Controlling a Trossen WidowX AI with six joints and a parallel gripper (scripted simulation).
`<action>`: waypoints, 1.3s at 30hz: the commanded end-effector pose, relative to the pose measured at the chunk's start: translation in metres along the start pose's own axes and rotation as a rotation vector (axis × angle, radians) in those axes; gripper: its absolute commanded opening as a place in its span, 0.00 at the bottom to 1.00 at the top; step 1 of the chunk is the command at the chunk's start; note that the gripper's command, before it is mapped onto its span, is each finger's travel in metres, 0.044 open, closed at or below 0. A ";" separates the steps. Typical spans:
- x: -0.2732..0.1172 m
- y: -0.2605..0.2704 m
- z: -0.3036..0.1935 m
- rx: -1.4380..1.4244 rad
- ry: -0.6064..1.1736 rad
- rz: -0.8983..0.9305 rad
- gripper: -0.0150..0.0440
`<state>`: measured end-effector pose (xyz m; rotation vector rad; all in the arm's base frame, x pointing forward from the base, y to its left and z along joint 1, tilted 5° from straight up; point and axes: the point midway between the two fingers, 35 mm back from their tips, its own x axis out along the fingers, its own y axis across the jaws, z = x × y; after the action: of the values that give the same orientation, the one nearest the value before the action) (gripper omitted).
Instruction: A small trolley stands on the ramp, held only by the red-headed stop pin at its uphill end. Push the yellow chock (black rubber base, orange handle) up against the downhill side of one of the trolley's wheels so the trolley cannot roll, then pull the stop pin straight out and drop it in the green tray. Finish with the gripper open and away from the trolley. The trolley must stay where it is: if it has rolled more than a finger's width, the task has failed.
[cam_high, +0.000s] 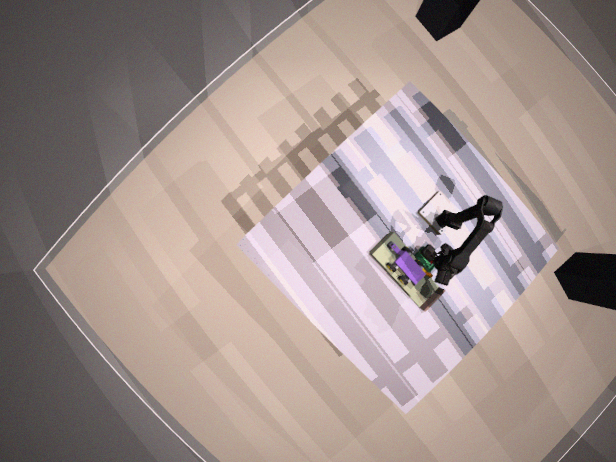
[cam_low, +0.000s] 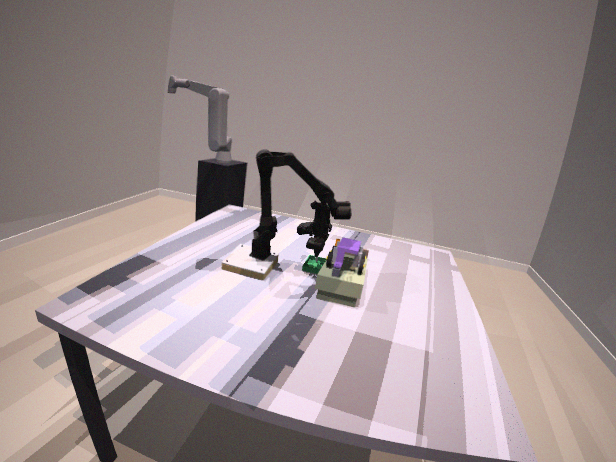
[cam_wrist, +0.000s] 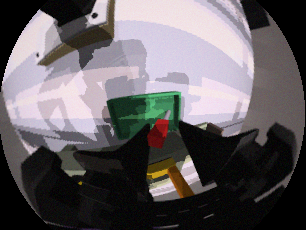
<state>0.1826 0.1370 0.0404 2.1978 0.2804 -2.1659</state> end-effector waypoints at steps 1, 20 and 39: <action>0.001 0.003 0.000 -0.005 -0.002 -0.002 0.58; 0.005 0.015 0.000 -0.005 -0.001 -0.001 0.58; 0.011 0.026 0.000 -0.005 -0.001 0.000 0.58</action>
<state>0.1874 0.1146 0.0289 2.1982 0.2779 -2.1641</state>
